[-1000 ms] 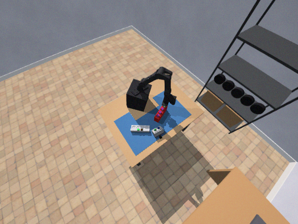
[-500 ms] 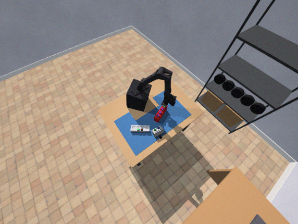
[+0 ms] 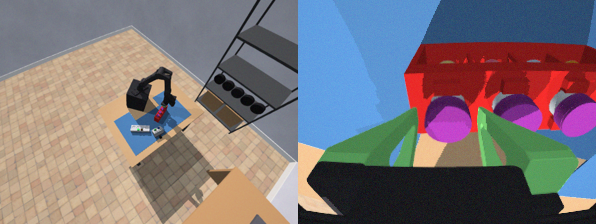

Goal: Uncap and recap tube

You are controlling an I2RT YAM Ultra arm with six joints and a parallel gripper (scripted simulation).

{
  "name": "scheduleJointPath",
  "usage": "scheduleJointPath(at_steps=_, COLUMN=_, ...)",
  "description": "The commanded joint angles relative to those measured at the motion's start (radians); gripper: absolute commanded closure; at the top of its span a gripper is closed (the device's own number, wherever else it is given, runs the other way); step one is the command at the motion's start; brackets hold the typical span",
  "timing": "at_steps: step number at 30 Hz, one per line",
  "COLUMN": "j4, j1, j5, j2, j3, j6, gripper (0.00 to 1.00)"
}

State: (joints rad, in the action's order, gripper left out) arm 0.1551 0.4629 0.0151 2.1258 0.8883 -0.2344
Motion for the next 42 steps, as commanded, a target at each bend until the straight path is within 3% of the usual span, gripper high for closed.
scheduleJointPath(at_steps=1, j4=-0.001, j1=0.000, j5=0.001, j2=-0.006, j3=0.003, j6=-0.010, gripper=0.51)
scheduleJointPath(at_steps=4, j4=-0.001, j1=0.000, j5=0.001, j2=-0.006, j3=0.003, j6=-0.010, gripper=0.51)
scheduleJointPath(at_steps=21, j4=0.156, j1=-0.002, j5=0.001, j2=-0.174, j3=-0.007, j6=-0.008, gripper=0.51)
scheduleJointPath(at_steps=42, j4=0.158, j1=-0.002, j5=0.001, j2=-0.175, j3=-0.007, j6=-0.008, gripper=0.51)
